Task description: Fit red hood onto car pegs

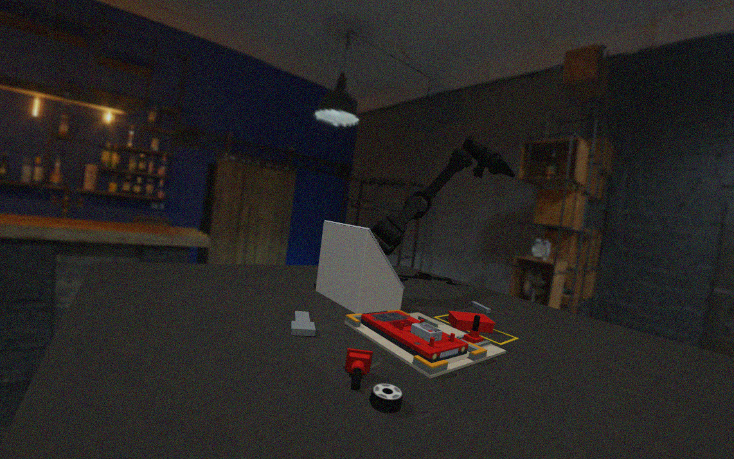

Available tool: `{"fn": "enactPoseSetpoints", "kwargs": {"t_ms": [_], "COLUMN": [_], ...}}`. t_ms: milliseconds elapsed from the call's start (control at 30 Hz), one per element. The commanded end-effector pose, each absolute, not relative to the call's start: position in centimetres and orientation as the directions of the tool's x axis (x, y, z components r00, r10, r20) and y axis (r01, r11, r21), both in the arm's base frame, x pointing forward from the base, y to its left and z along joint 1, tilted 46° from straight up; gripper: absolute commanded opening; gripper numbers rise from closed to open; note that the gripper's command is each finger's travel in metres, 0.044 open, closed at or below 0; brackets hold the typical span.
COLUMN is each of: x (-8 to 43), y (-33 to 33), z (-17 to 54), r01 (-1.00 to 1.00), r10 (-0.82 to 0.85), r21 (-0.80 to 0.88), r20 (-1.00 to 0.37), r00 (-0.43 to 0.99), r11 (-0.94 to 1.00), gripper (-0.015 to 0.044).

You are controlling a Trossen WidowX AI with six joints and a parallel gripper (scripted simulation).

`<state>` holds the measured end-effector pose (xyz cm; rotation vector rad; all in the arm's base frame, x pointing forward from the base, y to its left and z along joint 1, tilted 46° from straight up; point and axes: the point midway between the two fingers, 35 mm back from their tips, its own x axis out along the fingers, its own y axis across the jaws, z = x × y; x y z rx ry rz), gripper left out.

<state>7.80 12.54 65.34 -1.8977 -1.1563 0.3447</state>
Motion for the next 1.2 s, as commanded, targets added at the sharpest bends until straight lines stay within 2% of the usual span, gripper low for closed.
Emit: {"fn": "enactPoseSetpoints", "kwargs": {"t_ms": [0,100,300,533,867,1167], "x": [7.8,8.6,14.6,17.7,24.3,31.8], "y": [12.5,11.9,8.7,7.3,6.2,5.2], "z": [65.4,65.8,64.7,63.5,59.4,52.0], "r01": [0.584,0.538,0.355,0.25,-0.042,-0.333], "r10": [0.825,0.821,0.796,0.766,0.757,0.734], "r21": [-0.789,-0.837,-0.932,-0.951,-0.935,-0.832], "r20": [0.193,0.235,0.266,0.298,0.257,0.125], "r00": [0.531,0.52,0.544,0.57,0.601,0.667], "r11": [-0.191,-0.101,0.069,0.184,0.352,0.445], "gripper": [0.044,0.044,0.044,0.044,0.044,0.044]}}
